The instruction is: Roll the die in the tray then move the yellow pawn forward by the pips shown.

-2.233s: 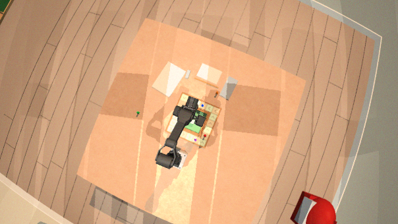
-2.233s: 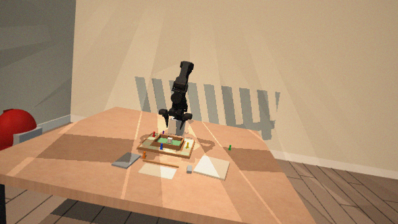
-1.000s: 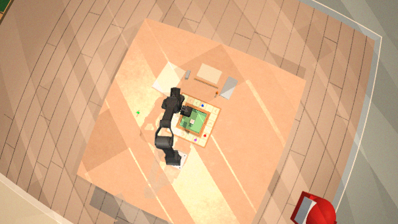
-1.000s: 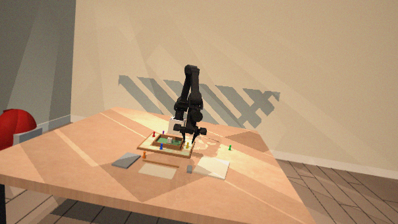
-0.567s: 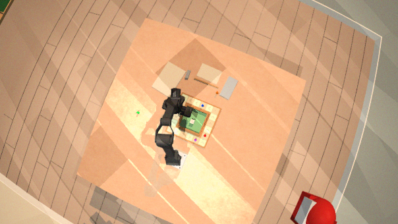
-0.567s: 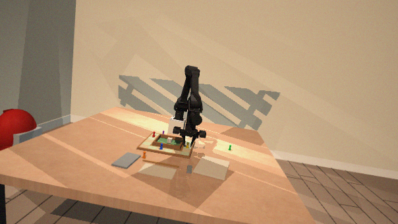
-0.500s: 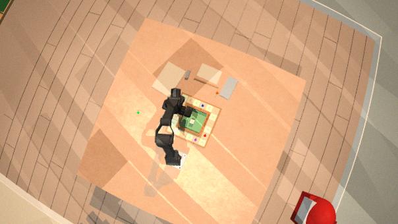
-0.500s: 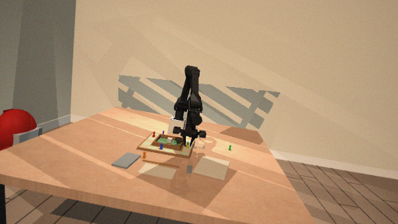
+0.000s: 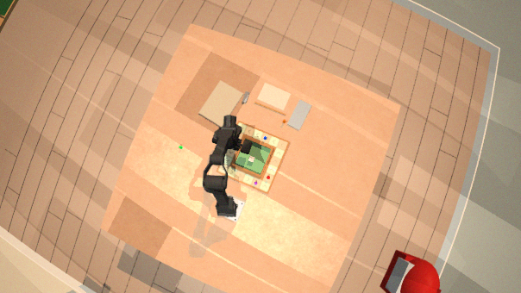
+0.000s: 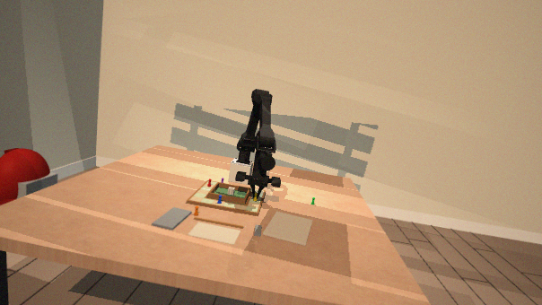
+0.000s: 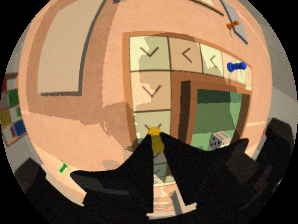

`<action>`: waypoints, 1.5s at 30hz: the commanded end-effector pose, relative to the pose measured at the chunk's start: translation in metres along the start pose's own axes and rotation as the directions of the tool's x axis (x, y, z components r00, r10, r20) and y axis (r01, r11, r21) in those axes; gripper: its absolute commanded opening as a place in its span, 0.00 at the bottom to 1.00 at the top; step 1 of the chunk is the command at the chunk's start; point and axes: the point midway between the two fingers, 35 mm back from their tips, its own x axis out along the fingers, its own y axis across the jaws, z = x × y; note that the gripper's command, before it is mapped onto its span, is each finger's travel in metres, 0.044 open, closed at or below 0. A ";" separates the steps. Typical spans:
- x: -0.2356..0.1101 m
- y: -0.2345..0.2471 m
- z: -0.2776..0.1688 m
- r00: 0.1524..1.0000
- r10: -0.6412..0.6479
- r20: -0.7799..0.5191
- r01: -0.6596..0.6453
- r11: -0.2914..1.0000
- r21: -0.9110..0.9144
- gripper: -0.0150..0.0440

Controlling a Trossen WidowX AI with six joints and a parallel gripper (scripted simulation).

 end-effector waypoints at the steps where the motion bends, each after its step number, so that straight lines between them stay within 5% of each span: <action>1: -0.022 0.002 0.007 1.000 0.002 0.015 -0.002 1.000 0.005 0.25; 15: -0.123 0.003 0.003 1.000 0.002 0.015 -0.002 1.000 0.005 0.25; 45: -0.069 0.017 -0.091 1.000 0.003 0.008 -0.003 1.000 0.004 0.25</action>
